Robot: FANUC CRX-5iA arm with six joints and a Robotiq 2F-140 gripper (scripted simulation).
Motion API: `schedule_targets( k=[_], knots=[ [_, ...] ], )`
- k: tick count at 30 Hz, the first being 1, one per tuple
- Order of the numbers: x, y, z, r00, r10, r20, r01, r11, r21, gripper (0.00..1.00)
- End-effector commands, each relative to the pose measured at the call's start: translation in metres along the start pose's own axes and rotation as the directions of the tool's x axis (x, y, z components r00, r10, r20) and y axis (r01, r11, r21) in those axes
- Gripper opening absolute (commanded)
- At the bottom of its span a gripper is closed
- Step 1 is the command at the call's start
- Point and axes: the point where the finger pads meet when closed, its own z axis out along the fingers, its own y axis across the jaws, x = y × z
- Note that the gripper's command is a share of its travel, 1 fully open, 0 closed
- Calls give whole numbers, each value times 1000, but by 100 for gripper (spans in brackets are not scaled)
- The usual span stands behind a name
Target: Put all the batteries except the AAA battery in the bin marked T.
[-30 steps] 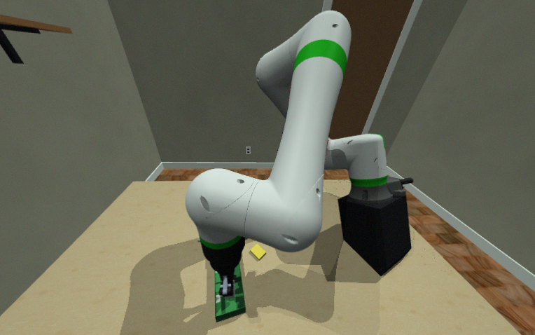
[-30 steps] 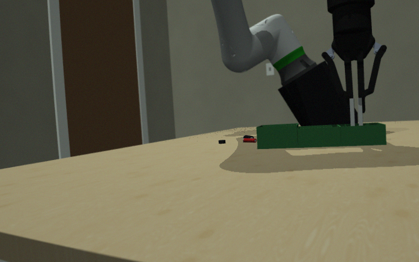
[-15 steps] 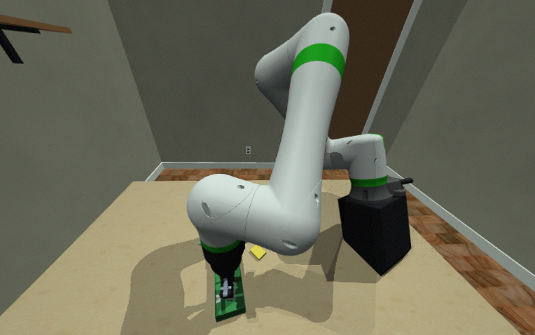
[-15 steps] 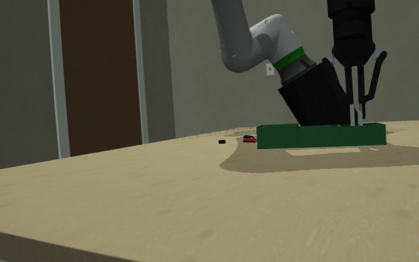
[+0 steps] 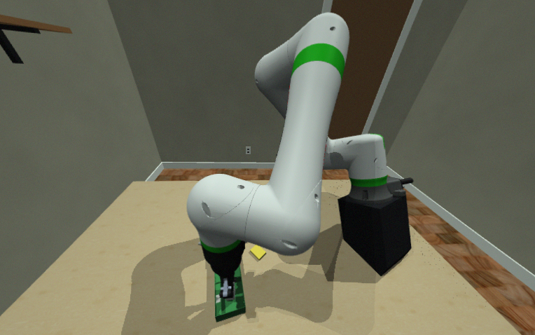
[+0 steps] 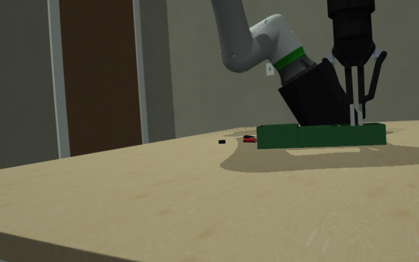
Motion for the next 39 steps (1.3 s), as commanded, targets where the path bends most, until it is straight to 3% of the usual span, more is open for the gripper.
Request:
schedule_targets(
  k=[1,19,39],
  knots=[
    [0,0,0,1000,0,0,0,1000,0,5],
    [0,0,0,1000,0,0,0,1000,0,5],
    [0,0,-24,1000,0,0,0,1000,0,5]
  ],
)
